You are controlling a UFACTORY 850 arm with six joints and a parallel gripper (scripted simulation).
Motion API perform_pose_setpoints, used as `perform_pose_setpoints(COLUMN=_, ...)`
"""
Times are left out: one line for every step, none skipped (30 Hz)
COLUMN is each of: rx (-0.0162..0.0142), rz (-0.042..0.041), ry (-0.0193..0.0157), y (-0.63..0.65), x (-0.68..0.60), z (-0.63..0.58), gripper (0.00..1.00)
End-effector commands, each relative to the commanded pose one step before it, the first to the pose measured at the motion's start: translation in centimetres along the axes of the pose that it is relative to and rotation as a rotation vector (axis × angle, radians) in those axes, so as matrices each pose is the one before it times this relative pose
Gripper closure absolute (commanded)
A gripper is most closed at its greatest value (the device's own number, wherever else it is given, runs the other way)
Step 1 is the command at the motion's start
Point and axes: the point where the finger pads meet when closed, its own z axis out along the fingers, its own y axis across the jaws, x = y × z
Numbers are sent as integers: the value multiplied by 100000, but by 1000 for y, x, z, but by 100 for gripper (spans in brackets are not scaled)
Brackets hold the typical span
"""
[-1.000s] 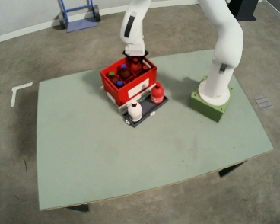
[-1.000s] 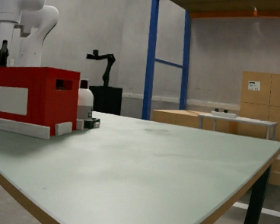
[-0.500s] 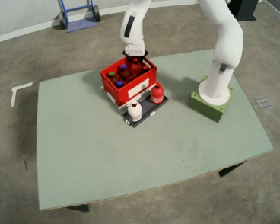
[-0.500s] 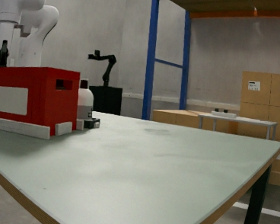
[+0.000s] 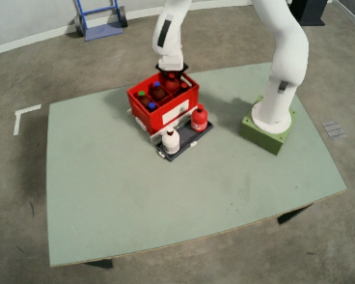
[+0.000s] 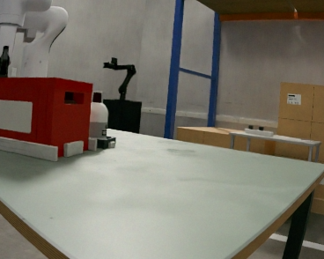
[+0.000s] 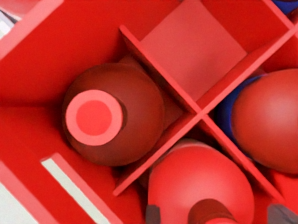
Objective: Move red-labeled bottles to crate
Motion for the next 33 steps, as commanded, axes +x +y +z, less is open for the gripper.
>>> perform_pose_setpoints(rx=-148, rz=2, ry=-50, y=70, x=-25, z=-366, gripper=34)
perform_pose_setpoints(rx=0, rz=0, ry=0, y=0, x=0, z=-109, gripper=34)
perform_pose_setpoints(rx=0, rz=0, ry=0, y=0, x=0, z=-123, gripper=34)
perform_pose_setpoints(rx=0, rz=0, ry=0, y=0, x=0, z=0, gripper=34)
perform_pose_setpoints(rx=0, rz=0, ry=0, y=0, x=0, z=0, gripper=34)
perform_pose_setpoints(rx=0, rz=0, ry=0, y=0, x=0, z=-135, gripper=34)
perform_pose_setpoints(rx=0, rz=0, ry=0, y=0, x=0, z=-148, gripper=34)
perform_pose_setpoints(rx=0, rz=0, ry=0, y=0, x=0, z=-161, gripper=34)
perform_pose_setpoints(rx=0, rz=0, ry=0, y=0, x=0, z=-173, gripper=34)
perform_pose_setpoints(rx=0, rz=0, ry=0, y=0, x=0, z=-184, gripper=34)
perform_pose_setpoints(rx=0, rz=0, ry=0, y=0, x=0, z=-196, gripper=34)
perform_pose_setpoints(rx=0, rz=0, ry=0, y=0, x=0, z=-206, gripper=34)
perform_pose_setpoints(rx=0, rz=0, ry=0, y=0, x=0, z=-216, gripper=34)
perform_pose_setpoints(rx=0, rz=0, ry=0, y=0, x=0, z=-225, gripper=34)
perform_pose_setpoints(rx=0, rz=0, ry=0, y=0, x=0, z=-234, gripper=34)
perform_pose_setpoints(rx=0, rz=0, ry=0, y=0, x=0, z=-241, gripper=34)
perform_pose_setpoints(rx=0, rz=0, ry=0, y=0, x=0, z=-247, gripper=34)
perform_pose_setpoints(rx=0, rz=0, ry=0, y=0, x=0, z=-253, gripper=34)
perform_pose_setpoints(rx=0, rz=0, ry=0, y=0, x=0, z=-257, gripper=34)
perform_pose_setpoints(rx=0, rz=0, ry=0, y=0, x=0, z=-261, gripper=34)
perform_pose_setpoints(rx=0, rz=0, ry=0, y=0, x=0, z=0, gripper=34)
perform_pose_setpoints(rx=0, rz=0, ry=0, y=0, x=0, z=0, gripper=34)
perform_pose_setpoints(rx=0, rz=0, ry=0, y=0, x=0, z=-263, gripper=34)
perform_pose_setpoints(rx=0, rz=0, ry=0, y=0, x=0, z=-264, gripper=34)
perform_pose_setpoints(rx=0, rz=0, ry=0, y=0, x=0, z=-264, gripper=34)
perform_pose_setpoints(rx=0, rz=0, ry=0, y=0, x=0, z=-262, gripper=34)
perform_pose_setpoints(rx=0, rz=0, ry=0, y=0, x=0, z=-260, gripper=34)
perform_pose_setpoints(rx=0, rz=0, ry=0, y=0, x=0, z=-256, gripper=34)
perform_pose_setpoints(rx=0, rz=0, ry=0, y=0, x=0, z=-252, gripper=34)
perform_pose_setpoints(rx=0, rz=0, ry=0, y=0, x=0, z=-245, gripper=34)
perform_pose_setpoints(rx=0, rz=0, ry=0, y=0, x=0, z=-239, gripper=34)
perform_pose_setpoints(rx=0, rz=0, ry=0, y=0, x=0, z=-231, gripper=34)
perform_pose_setpoints(rx=0, rz=0, ry=0, y=0, x=0, z=-221, gripper=34)
